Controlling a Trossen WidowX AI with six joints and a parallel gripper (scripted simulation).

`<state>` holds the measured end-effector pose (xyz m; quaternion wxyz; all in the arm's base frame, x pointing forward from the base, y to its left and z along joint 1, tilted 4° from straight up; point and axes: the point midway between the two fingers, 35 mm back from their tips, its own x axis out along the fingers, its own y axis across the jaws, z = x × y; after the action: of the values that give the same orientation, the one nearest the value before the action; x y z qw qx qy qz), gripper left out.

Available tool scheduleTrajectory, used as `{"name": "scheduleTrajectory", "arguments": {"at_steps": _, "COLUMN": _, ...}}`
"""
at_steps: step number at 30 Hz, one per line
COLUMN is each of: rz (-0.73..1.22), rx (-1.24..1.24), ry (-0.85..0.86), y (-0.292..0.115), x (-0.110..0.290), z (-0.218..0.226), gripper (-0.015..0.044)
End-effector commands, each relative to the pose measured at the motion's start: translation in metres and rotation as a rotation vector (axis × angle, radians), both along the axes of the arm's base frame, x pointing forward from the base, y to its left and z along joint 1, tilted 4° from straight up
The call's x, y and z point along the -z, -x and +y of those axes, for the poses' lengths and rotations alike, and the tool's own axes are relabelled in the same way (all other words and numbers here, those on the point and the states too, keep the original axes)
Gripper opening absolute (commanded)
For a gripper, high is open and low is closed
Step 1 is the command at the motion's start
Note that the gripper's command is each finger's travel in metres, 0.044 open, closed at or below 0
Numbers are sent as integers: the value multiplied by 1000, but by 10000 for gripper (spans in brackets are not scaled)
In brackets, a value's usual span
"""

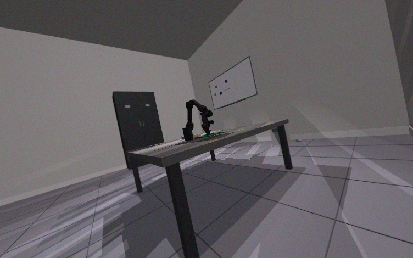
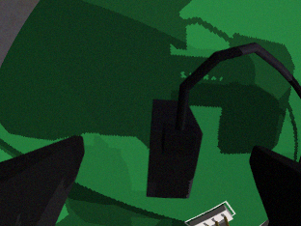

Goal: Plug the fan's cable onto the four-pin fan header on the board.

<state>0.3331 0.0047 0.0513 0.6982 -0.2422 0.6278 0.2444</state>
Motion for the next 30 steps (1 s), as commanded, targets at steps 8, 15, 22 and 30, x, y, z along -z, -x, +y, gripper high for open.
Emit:
{"name": "scheduleTrajectory", "arguments": {"at_steps": 8, "rz": 2, "rx": 0, "ry": 0, "y": 0, "x": 3, "z": 0, "gripper": 309}}
{"name": "scheduleTrajectory", "arguments": {"at_steps": 15, "rz": 2, "rx": 0, "ry": 0, "y": 0, "x": 3, "z": 0, "gripper": 125}}
{"name": "scheduleTrajectory", "arguments": {"at_steps": 22, "rz": 2, "rx": 0, "ry": 0, "y": 0, "x": 3, "z": 0, "gripper": 0}}
{"name": "scheduleTrajectory", "arguments": {"at_steps": 30, "rz": 4, "rx": 5, "ry": -2, "y": 5, "x": -46, "z": -2, "gripper": 0}}
